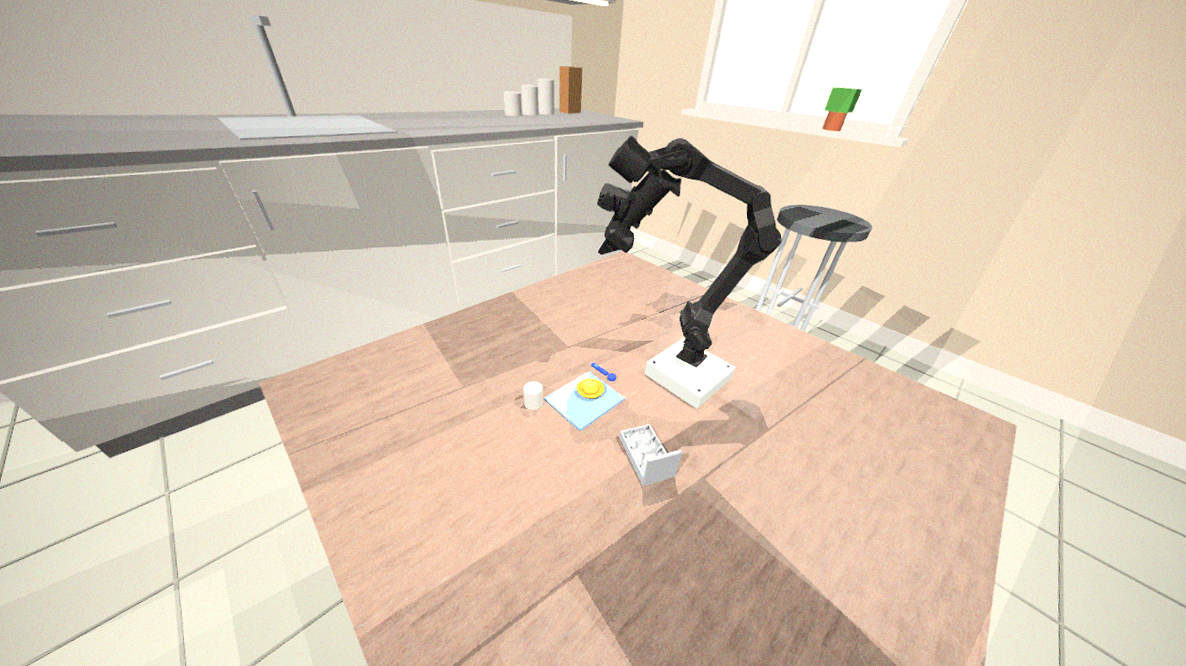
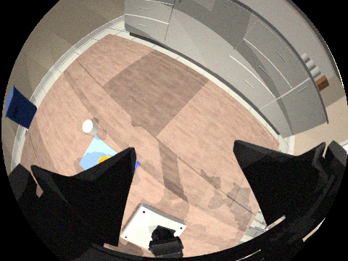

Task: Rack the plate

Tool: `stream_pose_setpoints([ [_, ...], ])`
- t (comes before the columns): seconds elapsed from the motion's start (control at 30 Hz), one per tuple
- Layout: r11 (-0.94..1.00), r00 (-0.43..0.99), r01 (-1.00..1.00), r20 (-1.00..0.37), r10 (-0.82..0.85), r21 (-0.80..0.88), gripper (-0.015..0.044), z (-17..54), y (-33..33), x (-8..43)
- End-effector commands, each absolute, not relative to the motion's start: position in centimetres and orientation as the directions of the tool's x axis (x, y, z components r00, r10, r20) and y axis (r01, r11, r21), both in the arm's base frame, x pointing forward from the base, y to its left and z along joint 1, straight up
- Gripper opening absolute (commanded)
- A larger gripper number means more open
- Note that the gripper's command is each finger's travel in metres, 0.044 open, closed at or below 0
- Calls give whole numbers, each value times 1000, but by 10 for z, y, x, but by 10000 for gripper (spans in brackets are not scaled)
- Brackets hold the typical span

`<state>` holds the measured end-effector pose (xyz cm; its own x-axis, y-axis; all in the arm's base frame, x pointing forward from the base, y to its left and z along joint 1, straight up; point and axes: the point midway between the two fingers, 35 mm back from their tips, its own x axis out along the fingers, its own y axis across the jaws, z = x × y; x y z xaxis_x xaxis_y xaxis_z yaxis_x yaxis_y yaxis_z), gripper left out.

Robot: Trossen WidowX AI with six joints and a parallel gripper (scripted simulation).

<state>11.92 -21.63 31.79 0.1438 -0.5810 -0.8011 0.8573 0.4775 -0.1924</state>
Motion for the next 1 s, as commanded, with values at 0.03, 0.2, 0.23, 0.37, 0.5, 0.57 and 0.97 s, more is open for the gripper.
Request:
stream_pose_setpoints([
  [0.03, 619, 167, 760, -862, -478, -196, 400, 293, -211, 150],
  [0.2, 733, 174, 654, -906, -386, -186, 400, 272, -203, 177],
  [0.23, 754, 174, 631, -914, -367, -183, 400, 268, -200, 182],
  [0.37, 829, 165, 535, -942, -292, -164, 400, 251, -190, 202],
  [0.5, 891, 146, 433, -965, -219, -137, 400, 234, -177, 220],
  [0.57, 917, 133, 381, -974, -183, -120, 400, 225, -169, 229],
  [0.97, 995, 27, 102, -1000, -12, -10, 400, 181, -123, 265],
])
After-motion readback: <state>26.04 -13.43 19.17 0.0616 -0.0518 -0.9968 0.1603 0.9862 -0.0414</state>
